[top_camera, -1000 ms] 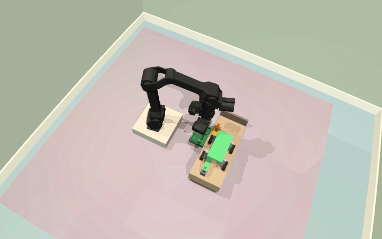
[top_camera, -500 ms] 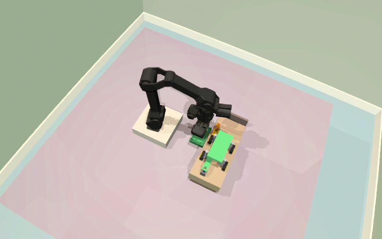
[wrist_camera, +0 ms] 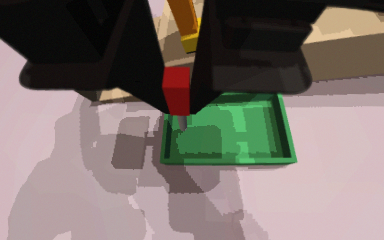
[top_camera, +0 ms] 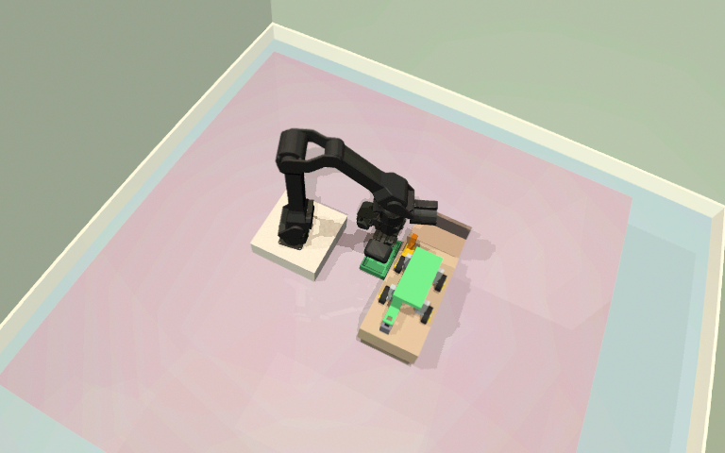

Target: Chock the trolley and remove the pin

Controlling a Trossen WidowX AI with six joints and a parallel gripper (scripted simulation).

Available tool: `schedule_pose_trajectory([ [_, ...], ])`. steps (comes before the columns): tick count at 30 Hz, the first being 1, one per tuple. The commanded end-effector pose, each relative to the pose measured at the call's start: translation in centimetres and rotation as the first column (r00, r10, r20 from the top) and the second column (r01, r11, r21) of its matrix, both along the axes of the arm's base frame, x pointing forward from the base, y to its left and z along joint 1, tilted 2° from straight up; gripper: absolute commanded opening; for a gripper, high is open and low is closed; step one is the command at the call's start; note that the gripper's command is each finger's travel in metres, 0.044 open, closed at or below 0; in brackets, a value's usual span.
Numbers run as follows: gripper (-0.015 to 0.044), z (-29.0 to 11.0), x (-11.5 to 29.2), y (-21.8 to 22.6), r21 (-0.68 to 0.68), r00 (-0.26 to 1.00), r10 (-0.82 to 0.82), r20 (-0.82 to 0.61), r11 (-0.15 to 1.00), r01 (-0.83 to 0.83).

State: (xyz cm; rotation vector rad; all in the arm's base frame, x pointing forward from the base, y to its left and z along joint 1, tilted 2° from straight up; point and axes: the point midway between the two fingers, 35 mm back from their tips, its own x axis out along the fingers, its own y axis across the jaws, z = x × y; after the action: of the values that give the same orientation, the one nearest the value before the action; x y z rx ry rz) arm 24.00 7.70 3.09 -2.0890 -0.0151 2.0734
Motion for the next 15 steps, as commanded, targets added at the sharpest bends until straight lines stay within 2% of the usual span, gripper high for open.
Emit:
schedule_pose_trajectory([
  [1, 0.0052, -0.30, -0.06, 0.14, 0.004, 1.000, -0.004, -0.001, 1.000, 0.004],
  [6, 0.0184, -0.31, -0.07, -0.19, 0.004, 1.000, -0.004, -0.001, 1.000, 0.004],
  [15, 0.0190, -0.48, -0.11, -0.84, 0.003, 1.000, -0.004, -0.001, 1.000, 0.004],
])
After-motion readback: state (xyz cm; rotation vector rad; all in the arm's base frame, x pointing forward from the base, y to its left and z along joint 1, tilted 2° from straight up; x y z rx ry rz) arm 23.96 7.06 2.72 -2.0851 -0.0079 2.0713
